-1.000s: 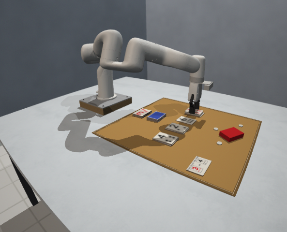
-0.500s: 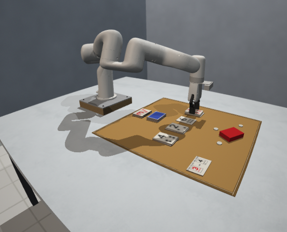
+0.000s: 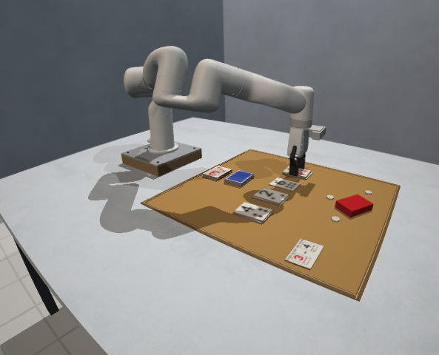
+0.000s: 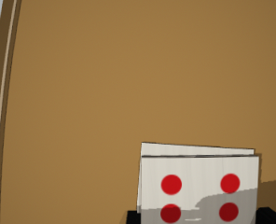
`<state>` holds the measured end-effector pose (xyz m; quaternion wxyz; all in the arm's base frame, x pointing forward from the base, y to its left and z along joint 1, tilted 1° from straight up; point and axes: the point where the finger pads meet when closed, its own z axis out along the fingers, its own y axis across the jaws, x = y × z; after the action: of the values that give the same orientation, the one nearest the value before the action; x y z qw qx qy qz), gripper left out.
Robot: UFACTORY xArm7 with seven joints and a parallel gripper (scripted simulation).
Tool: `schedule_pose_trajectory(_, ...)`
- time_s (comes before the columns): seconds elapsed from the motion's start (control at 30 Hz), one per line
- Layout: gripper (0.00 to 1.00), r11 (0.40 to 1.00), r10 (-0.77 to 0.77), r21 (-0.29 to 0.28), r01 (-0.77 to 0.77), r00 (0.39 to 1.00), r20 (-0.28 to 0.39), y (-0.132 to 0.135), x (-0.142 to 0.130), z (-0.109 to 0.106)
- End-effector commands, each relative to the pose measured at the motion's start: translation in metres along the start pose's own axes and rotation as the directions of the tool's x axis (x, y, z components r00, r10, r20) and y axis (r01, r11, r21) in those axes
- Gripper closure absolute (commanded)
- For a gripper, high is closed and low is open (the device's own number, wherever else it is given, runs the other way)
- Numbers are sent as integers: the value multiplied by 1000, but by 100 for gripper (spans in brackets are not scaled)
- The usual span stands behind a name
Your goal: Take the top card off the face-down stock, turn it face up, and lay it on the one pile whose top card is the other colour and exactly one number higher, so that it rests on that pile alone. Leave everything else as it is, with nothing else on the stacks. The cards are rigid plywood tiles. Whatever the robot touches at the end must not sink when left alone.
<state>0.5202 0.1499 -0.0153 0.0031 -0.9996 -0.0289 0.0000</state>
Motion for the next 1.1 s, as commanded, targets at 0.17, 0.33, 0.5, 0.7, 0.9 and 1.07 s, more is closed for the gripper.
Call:
schedule_pose_trajectory(0.17,26,1000,0,2,0,1000,-5,-1,1,-2)
schedule_pose_trajectory(0.33,26,1000,0,2,0,1000,-5,-1,1,-2)
schedule_pose_trajectory(0.5,13,1000,0,2,0,1000,-5,-1,1,-2)
schedule_pose_trajectory(0.7,13,1000,0,2,0,1000,-5,-1,1,-2)
schedule_pose_trajectory(0.9,13,1000,0,2,0,1000,-5,-1,1,-2)
schedule_pose_trajectory(1.07,13,1000,0,2,0,1000,-5,-1,1,-2)
